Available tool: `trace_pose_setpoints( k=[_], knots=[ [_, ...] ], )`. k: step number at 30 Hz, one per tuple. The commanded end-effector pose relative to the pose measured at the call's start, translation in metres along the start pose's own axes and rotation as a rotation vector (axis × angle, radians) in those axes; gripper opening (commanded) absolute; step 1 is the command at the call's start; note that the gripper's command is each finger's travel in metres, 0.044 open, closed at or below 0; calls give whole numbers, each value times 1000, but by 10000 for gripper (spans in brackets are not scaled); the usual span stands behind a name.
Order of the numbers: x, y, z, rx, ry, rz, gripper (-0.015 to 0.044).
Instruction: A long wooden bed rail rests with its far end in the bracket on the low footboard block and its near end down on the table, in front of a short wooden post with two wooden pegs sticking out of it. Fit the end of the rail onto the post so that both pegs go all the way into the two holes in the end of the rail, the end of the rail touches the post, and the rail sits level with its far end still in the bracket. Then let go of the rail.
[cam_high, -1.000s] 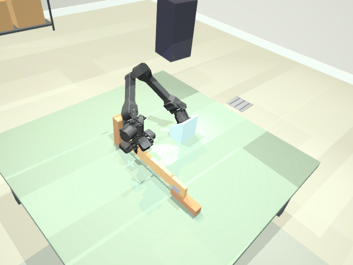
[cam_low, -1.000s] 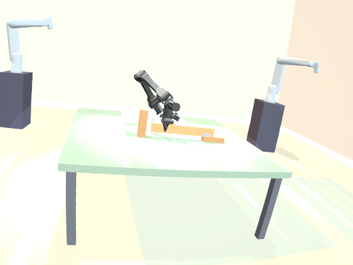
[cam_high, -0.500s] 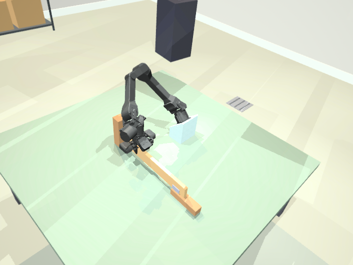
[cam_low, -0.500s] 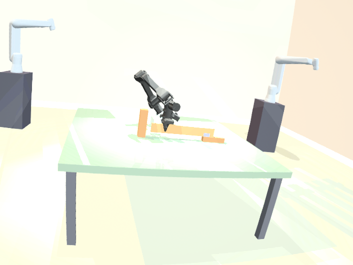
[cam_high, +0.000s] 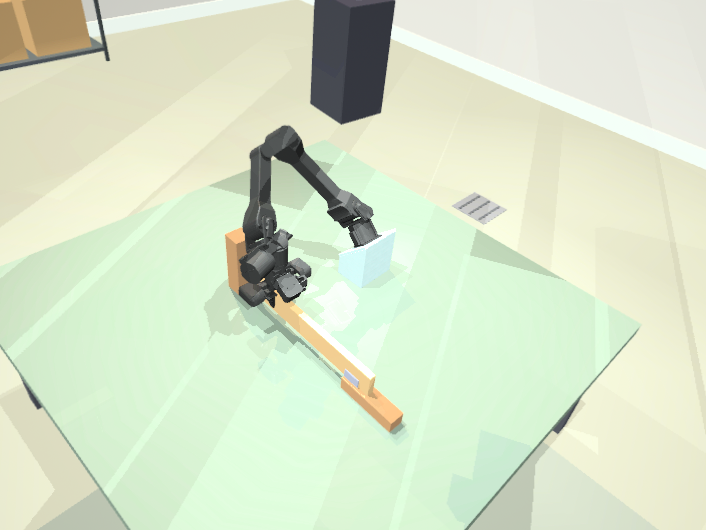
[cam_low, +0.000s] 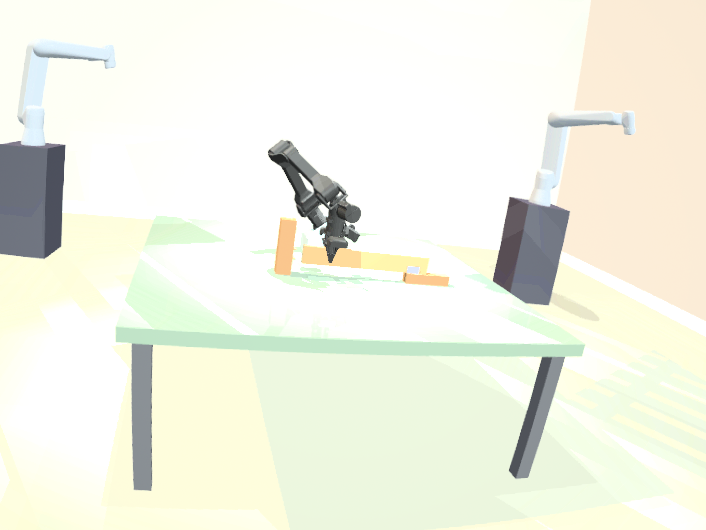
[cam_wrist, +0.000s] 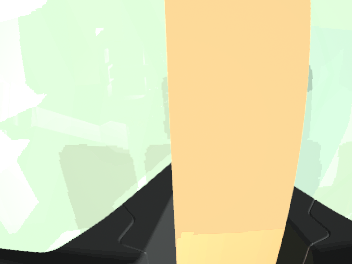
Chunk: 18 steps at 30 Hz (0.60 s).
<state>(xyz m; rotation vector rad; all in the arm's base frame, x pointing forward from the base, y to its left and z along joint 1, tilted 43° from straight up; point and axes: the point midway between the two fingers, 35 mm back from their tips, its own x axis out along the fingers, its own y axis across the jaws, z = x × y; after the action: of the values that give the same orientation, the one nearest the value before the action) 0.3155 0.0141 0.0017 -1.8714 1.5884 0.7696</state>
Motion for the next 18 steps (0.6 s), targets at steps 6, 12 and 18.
trace_pose_setpoints(
  k=[6, 12, 18],
  knots=[
    [-2, -1, -1, -3, -4, -5, 0],
    [-2, -1, -3, -3, -4, -5, 0],
    [-1, -1, -5, -3, -4, -5, 0]
  ],
)
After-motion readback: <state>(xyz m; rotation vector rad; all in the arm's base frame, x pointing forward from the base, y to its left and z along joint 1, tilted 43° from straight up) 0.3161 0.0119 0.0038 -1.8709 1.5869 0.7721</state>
